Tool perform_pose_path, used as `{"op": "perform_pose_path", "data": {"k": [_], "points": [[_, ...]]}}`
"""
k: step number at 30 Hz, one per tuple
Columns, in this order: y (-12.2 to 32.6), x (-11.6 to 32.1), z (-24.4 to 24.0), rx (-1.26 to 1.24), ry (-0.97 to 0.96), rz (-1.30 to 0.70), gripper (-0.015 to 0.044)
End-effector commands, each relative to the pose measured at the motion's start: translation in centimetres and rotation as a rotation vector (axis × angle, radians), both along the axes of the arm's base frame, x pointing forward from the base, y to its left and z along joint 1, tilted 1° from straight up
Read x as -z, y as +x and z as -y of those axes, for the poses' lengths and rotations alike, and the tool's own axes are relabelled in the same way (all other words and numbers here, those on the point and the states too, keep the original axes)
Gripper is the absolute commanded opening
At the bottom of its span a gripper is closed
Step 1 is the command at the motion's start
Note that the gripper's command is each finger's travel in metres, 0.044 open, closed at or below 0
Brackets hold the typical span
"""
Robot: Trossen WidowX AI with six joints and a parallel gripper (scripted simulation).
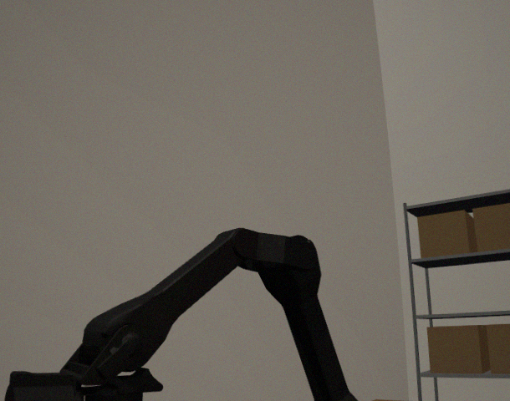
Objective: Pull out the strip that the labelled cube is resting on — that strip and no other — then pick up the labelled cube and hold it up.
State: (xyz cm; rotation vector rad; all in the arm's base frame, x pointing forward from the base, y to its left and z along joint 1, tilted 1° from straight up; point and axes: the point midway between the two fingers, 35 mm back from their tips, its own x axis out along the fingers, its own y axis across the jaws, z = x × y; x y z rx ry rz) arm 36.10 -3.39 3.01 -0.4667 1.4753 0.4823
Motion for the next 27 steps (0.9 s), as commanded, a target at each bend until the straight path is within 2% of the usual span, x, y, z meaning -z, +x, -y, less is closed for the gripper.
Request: {"op": "perform_pose_path", "data": {"k": [1, 26, 27], "points": [[1.4, -0.2, -0.7, 0.001, -0.002, 0.001, 0.044], [8.2, -1.4, -3.7, 0.001, 0.001, 0.007, 0.044], [8.2, -1.4, -3.7, 0.001, 0.001, 0.007, 0.0414]]}}
